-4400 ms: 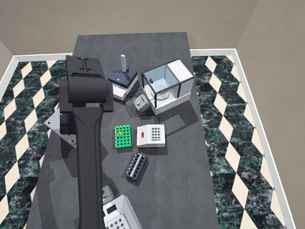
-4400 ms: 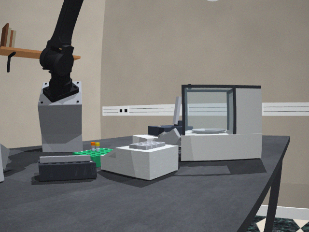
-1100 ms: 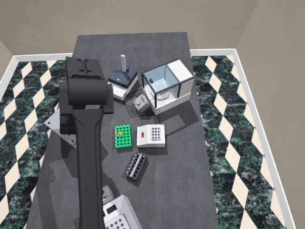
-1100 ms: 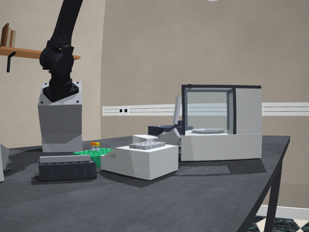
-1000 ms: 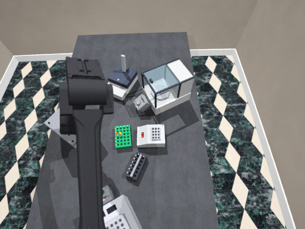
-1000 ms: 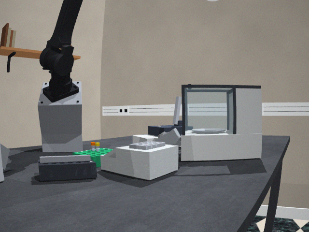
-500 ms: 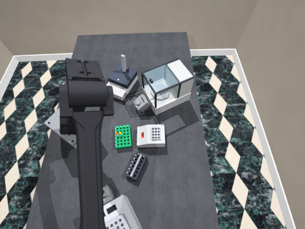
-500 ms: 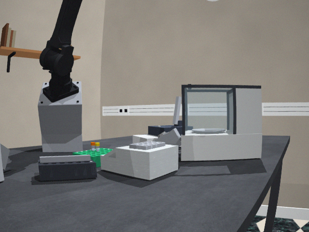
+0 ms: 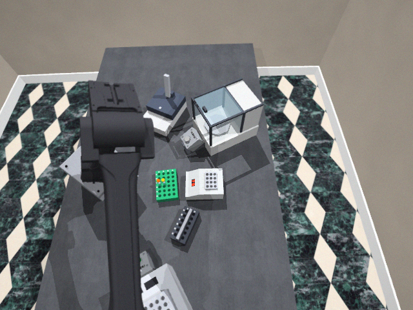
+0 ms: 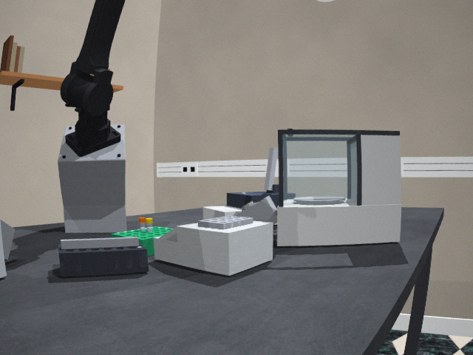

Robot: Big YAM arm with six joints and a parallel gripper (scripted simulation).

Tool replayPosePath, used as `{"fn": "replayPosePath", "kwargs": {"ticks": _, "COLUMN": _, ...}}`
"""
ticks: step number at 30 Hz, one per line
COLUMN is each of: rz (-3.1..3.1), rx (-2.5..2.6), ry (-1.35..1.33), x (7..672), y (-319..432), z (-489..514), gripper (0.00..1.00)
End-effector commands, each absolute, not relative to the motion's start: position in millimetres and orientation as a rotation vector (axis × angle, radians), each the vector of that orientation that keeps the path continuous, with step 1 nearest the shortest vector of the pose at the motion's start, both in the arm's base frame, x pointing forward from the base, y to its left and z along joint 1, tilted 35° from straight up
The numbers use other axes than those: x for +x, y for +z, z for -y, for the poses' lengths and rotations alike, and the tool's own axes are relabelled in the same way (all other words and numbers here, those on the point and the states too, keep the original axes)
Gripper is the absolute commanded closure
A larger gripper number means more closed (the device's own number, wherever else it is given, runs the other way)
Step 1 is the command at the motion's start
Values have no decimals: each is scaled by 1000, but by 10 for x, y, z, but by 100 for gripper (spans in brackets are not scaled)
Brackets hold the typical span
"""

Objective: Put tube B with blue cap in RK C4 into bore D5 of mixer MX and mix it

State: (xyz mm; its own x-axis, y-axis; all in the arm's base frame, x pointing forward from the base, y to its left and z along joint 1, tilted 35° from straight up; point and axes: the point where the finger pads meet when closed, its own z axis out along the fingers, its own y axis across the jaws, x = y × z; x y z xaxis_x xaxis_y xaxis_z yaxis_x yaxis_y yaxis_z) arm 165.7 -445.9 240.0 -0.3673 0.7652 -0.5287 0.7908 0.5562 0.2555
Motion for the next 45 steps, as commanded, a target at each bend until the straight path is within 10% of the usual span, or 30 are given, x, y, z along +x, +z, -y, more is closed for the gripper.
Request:
{"fn": "replayPosePath", "kwargs": {"ticks": 1, "rz": -2187, "rx": 1267, "ry": -38, "x": 1694, "y": 2269, "z": 4493, "gripper": 91}}
{"fn": "replayPosePath", "kwargs": {"ticks": 45, "rz": -2187, "rx": 1268, "ry": -38, "x": 1713, "y": 2231, "z": 4512, "gripper": 91}}
